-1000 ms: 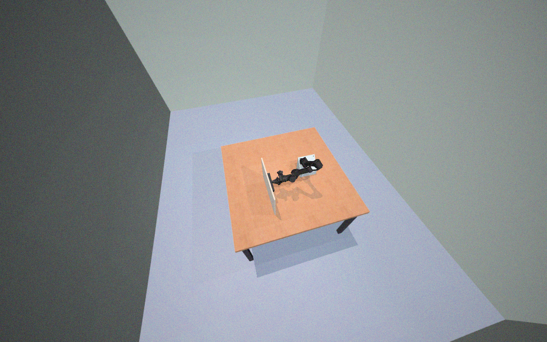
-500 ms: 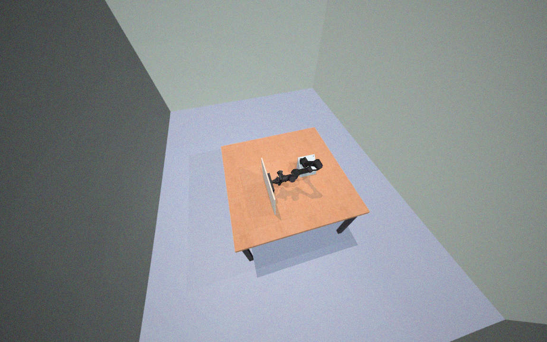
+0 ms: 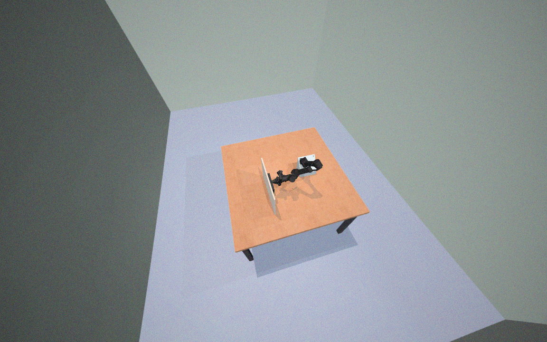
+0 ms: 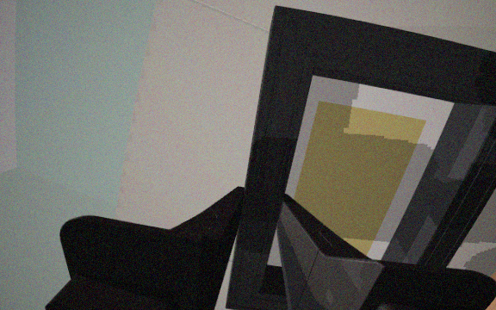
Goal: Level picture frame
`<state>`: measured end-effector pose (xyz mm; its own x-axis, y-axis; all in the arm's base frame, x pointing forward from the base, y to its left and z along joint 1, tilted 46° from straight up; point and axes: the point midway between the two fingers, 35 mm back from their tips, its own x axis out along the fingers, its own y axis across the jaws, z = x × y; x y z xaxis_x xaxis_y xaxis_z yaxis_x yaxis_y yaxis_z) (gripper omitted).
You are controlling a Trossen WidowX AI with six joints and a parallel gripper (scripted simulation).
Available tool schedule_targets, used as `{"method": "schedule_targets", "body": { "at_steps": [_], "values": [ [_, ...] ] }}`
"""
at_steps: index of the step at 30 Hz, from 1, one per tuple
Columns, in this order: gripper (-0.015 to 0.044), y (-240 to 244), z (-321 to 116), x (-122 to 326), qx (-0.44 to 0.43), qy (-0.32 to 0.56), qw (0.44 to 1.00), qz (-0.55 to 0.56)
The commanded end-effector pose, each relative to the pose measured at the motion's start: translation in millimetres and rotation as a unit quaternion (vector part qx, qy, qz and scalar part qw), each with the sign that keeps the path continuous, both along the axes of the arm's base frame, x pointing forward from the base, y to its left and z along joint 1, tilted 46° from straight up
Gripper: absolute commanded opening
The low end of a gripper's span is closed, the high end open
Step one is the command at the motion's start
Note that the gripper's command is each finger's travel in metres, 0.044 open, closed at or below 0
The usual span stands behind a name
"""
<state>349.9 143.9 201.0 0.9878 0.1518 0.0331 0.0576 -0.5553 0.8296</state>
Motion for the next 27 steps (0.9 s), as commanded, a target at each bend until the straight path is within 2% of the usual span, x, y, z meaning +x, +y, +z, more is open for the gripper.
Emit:
{"method": "schedule_targets", "body": {
  "at_steps": [1,27],
  "values": [
    [0.0000,0.1,-0.3,-0.1,0.003,0.000,1.000,0.001],
    [0.0000,-0.5,-0.3,0.0,0.085,0.012,0.996,0.004]
  ]
}}
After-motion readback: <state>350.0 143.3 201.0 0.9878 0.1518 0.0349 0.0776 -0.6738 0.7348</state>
